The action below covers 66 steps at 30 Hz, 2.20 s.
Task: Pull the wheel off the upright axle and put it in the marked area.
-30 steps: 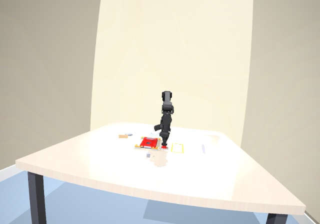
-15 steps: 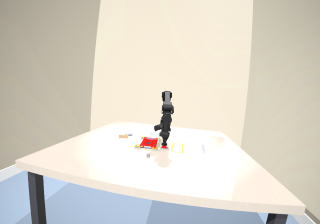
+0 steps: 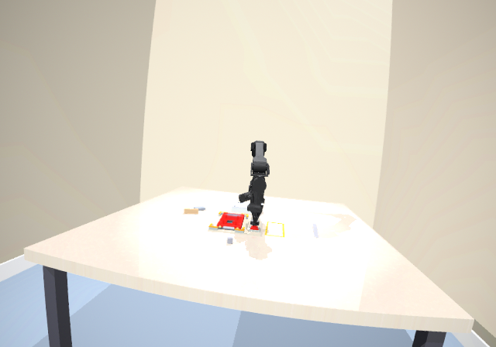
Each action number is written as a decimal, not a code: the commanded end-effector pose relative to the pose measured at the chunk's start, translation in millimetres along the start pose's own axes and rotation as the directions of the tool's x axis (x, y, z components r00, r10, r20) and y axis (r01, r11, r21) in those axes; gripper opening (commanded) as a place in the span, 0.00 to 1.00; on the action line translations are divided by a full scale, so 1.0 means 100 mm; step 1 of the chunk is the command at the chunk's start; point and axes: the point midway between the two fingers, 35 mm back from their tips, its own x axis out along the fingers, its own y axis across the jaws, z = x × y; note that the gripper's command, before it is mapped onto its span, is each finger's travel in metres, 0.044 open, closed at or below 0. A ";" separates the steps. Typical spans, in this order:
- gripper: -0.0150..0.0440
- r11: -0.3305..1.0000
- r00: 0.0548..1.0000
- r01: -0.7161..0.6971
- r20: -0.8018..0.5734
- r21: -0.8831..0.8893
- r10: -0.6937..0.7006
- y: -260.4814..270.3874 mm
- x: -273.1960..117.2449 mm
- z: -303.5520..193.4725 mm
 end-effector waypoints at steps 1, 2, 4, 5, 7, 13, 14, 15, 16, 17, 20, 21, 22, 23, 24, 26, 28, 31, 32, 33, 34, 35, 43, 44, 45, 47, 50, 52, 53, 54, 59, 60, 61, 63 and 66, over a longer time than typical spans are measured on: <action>0.25 1.000 1.000 -0.007 0.000 0.000 0.007 0.02 -0.04 0.00; 0.25 1.000 1.000 -0.007 0.000 0.000 0.007 0.02 -0.04 0.00; 0.25 1.000 1.000 -0.007 0.000 0.000 0.007 0.02 -0.05 0.00; 0.25 1.000 1.000 -0.007 0.000 0.000 0.007 0.02 -0.05 0.00; 0.25 1.000 1.000 -0.007 0.000 -0.001 0.007 0.02 -0.06 0.00; 0.25 1.000 1.000 -0.006 0.000 -0.001 0.006 0.02 -0.08 0.00; 0.25 1.000 1.000 -0.006 0.000 -0.001 0.006 0.02 -0.08 0.00; 0.25 1.000 1.000 -0.006 0.000 -0.001 0.006 0.02 -0.09 0.00; 0.25 1.000 1.000 -0.006 0.000 -0.001 0.006 0.02 -0.09 0.00; 0.25 1.000 1.000 -0.006 0.000 -0.001 0.006 0.02 -0.09 0.00; 0.25 1.000 1.000 -0.006 0.000 -0.001 0.006 0.02 -0.10 0.00; 0.25 1.000 1.000 -0.006 0.000 -0.001 0.006 0.02 -0.11 0.00; 0.25 1.000 1.000 -0.006 0.001 -0.001 0.006 0.02 -0.11 0.00; 0.25 1.000 1.000 -0.005 0.001 -0.001 0.005 0.02 -0.11 0.00; 0.25 1.000 1.000 -0.005 0.001 -0.001 0.005 0.02 -0.12 0.00; 0.25 1.000 1.000 -0.005 0.001 -0.001 0.005 0.02 -0.12 0.00; 0.25 1.000 1.000 -0.005 0.001 -0.001 0.005 0.02 -0.13 0.00; 0.25 1.000 1.000 -0.005 0.001 -0.001 0.005 0.02 -0.14 0.00; 0.25 1.000 1.000 -0.005 0.001 -0.001 0.005 0.02 -0.14 0.00; 0.25 1.000 1.000 -0.005 0.001 -0.002 0.005 0.02 -0.15 0.00; 0.25 1.000 1.000 -0.005 0.001 -0.002 0.005 0.02 -0.15 0.00; 0.25 1.000 1.000 -0.005 0.001 -0.002 0.005 0.02 -0.15 0.00; 0.25 1.000 1.000 -0.004 0.001 -0.002 0.004 0.02 -0.18 0.00; 0.25 1.000 1.000 -0.004 0.001 -0.002 0.004 0.02 -0.18 0.00; 0.25 1.000 1.000 -0.004 0.001 -0.002 0.004 0.02 -0.19 0.00; 0.25 1.000 1.000 -0.004 0.001 -0.002 0.004 0.02 -0.19 0.00; 0.25 1.000 1.000 -0.004 0.001 -0.002 0.004 0.02 -0.20 0.00; 0.25 1.000 1.000 -0.003 0.002 -0.002 0.003 0.02 -0.21 0.00; 0.25 1.000 1.000 -0.003 0.002 -0.002 0.003 0.02 -0.21 0.00; 0.25 1.000 1.000 -0.003 0.002 -0.002 0.003 0.02 -0.22 0.00; 0.25 1.000 1.000 -0.003 0.002 -0.003 0.003 0.02 -0.23 0.00; 0.25 1.000 1.000 -0.003 0.002 -0.003 0.003 0.02 -0.24 0.00; 0.25 1.000 1.000 -0.003 0.002 -0.003 0.003 0.02 -0.24 0.00; 0.25 1.000 1.000 -0.003 0.002 -0.003 0.003 0.02 -0.25 0.00; 0.25 1.000 1.000 -0.003 0.002 -0.003 0.003 0.02 -0.25 0.00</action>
